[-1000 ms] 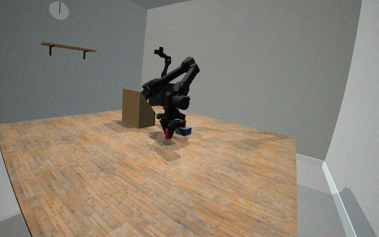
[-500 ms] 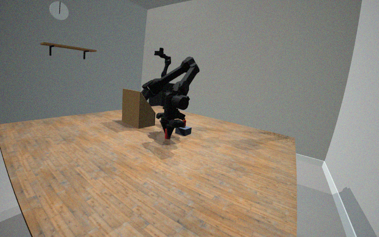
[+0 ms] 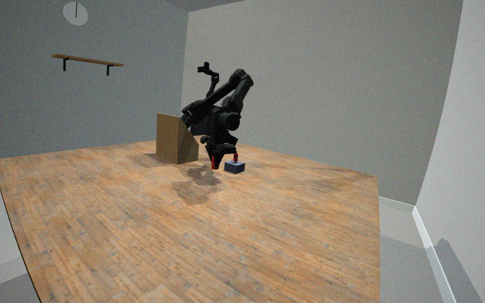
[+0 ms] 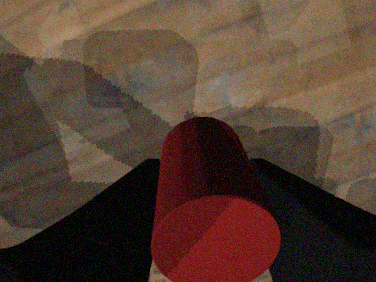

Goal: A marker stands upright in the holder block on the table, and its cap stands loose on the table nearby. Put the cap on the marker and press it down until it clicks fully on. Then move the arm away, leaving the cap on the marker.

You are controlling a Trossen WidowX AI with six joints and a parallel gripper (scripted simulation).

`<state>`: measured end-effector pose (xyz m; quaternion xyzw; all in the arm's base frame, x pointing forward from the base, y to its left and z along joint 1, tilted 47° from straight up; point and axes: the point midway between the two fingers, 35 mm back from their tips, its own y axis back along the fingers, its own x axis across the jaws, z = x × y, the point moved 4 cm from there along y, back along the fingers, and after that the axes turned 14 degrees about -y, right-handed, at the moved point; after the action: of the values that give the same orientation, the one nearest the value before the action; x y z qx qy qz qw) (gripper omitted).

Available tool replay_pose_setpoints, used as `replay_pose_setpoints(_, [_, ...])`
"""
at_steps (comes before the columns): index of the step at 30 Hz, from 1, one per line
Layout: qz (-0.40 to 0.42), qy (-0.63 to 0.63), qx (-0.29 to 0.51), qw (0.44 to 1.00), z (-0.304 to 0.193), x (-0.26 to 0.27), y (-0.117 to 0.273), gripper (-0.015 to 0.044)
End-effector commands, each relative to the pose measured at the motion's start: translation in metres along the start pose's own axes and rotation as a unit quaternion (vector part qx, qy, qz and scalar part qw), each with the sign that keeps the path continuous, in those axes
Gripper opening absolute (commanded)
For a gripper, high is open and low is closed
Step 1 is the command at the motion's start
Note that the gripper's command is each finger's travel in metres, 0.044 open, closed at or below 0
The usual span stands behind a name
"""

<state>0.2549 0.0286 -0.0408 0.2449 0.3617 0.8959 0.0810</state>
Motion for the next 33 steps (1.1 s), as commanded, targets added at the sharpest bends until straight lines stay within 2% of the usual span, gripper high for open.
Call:
replay_pose_setpoints(1, [-0.005,0.006,0.000,1.000,0.002,-0.003,0.013,0.0000])
replay_pose_setpoints(10, [-0.005,0.006,-0.001,1.000,0.003,-0.001,0.025,0.0000])
replay_pose_setpoints(33, [-0.006,0.005,0.000,1.000,0.064,0.030,0.052,0.0000])
